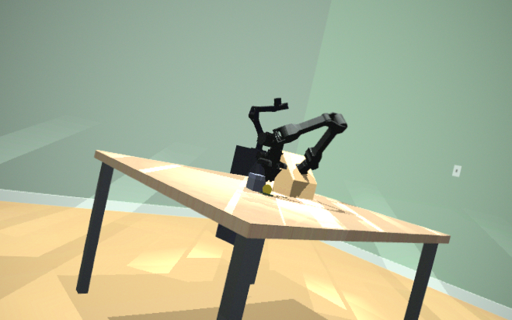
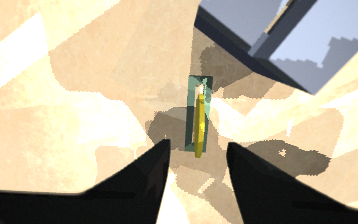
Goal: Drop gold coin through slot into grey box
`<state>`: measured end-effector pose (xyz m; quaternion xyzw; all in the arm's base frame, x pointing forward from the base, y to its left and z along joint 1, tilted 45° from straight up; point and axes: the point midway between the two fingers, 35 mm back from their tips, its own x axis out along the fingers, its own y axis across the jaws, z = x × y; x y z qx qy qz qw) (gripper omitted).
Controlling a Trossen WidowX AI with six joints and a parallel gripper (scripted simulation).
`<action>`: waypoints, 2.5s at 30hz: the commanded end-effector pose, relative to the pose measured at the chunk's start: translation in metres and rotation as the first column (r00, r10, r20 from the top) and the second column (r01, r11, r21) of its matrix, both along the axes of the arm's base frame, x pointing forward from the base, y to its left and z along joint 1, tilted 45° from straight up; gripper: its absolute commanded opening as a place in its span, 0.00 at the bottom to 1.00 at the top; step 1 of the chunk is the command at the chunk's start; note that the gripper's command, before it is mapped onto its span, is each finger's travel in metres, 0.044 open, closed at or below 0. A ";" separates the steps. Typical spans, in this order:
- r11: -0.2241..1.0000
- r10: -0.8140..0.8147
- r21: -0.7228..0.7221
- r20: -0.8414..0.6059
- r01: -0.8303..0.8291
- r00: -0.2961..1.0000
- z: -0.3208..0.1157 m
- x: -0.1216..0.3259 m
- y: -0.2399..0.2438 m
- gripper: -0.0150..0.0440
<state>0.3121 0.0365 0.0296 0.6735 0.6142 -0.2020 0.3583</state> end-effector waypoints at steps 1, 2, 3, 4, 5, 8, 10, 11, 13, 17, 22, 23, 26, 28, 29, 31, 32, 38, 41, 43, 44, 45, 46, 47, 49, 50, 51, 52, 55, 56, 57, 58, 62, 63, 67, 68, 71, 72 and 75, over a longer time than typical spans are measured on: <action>1.000 -0.001 0.006 -0.010 0.001 1.000 -0.006 -0.001 0.005 0.53; 1.000 -0.001 0.006 -0.010 0.001 1.000 -0.007 0.000 0.006 0.53; 1.000 -0.001 0.006 -0.010 0.001 1.000 -0.008 0.000 0.007 0.53; 1.000 -0.001 0.006 -0.010 0.001 1.000 -0.009 0.000 0.009 0.53; 1.000 -0.001 0.006 -0.010 0.001 1.000 -0.010 0.001 0.010 0.53; 1.000 -0.001 0.006 -0.010 0.001 1.000 -0.014 0.002 0.013 0.53; 1.000 -0.002 0.006 -0.010 0.002 1.000 -0.016 0.002 0.015 0.53; 1.000 -0.002 0.006 -0.010 0.002 1.000 -0.017 0.002 0.016 0.53; 1.000 -0.002 0.006 -0.011 0.002 1.000 -0.019 0.003 0.019 0.53; 1.000 -0.002 0.007 -0.011 0.002 1.000 -0.024 0.004 0.023 0.53; 1.000 -0.002 0.008 -0.011 0.003 1.000 -0.029 0.005 0.029 0.53; 1.000 -0.003 0.008 -0.011 0.003 1.000 -0.030 0.005 0.030 0.53; 1.000 -0.003 0.009 -0.011 0.003 1.000 -0.033 0.005 0.034 0.53; 1.000 -0.003 0.009 -0.011 0.003 1.000 -0.034 0.005 0.035 0.53; 1.000 -0.003 0.009 -0.011 0.003 1.000 -0.035 0.005 0.035 0.53; 1.000 -0.003 0.009 -0.011 0.003 1.000 -0.035 0.005 0.035 0.44; 1.000 -0.003 0.009 -0.011 0.003 1.000 -0.035 0.005 0.035 0.39; 1.000 -0.003 0.009 -0.011 0.003 1.000 -0.035 0.005 0.035 0.25; 1.000 -0.003 0.009 -0.011 0.003 1.000 -0.035 0.005 0.035 0.25; 1.000 -0.003 0.009 -0.011 0.003 1.000 -0.035 0.005 0.035 0.25; 1.000 -0.003 0.009 -0.011 0.003 1.000 -0.035 0.005 0.035 0.25; 1.000 -0.003 0.009 -0.011 0.003 1.000 -0.034 0.005 0.035 0.25; 1.000 -0.003 0.009 -0.011 0.003 1.000 -0.034 0.005 0.034 0.25; 1.000 -0.003 0.008 -0.011 0.003 1.000 -0.032 0.005 0.032 0.25; 1.000 -0.003 0.007 -0.011 0.003 1.000 -0.029 0.005 0.029 0.25; 1.000 -0.003 0.006 -0.011 0.003 1.000 -0.028 0.005 0.027 0.25; 1.000 -0.003 0.006 -0.011 0.003 1.000 -0.026 0.005 0.025 0.25; 1.000 -0.003 0.005 -0.011 0.003 1.000 -0.024 0.005 0.023 0.25; 1.000 -0.003 0.004 -0.011 0.003 1.000 -0.019 0.005 0.018 0.25; 1.000 -0.003 0.003 -0.011 0.003 1.000 -0.018 0.004 0.016 0.25; 1.000 -0.003 0.003 -0.011 0.003 1.000 -0.016 0.004 0.014 0.25; 1.000 -0.003 0.003 -0.011 0.003 1.000 -0.014 0.004 0.012 0.25; 1.000 -0.003 0.002 -0.012 0.003 1.000 -0.008 0.003 0.005 0.25; 1.000 -0.003 0.001 -0.012 0.003 1.000 -0.006 0.002 0.003 0.25; 1.000 -0.003 0.001 -0.012 0.003 1.000 0.001 0.001 -0.004 0.25; 1.000 -0.003 0.001 -0.012 0.003 1.000 0.003 0.000 -0.005 0.25; 1.000 -0.003 0.001 -0.012 0.003 1.000 0.009 -0.001 -0.010 0.25; 1.000 -0.003 0.002 -0.012 0.003 1.000 0.011 -0.002 -0.012 0.25; 1.000 -0.003 0.002 -0.012 0.003 1.000 0.016 -0.003 -0.017 0.25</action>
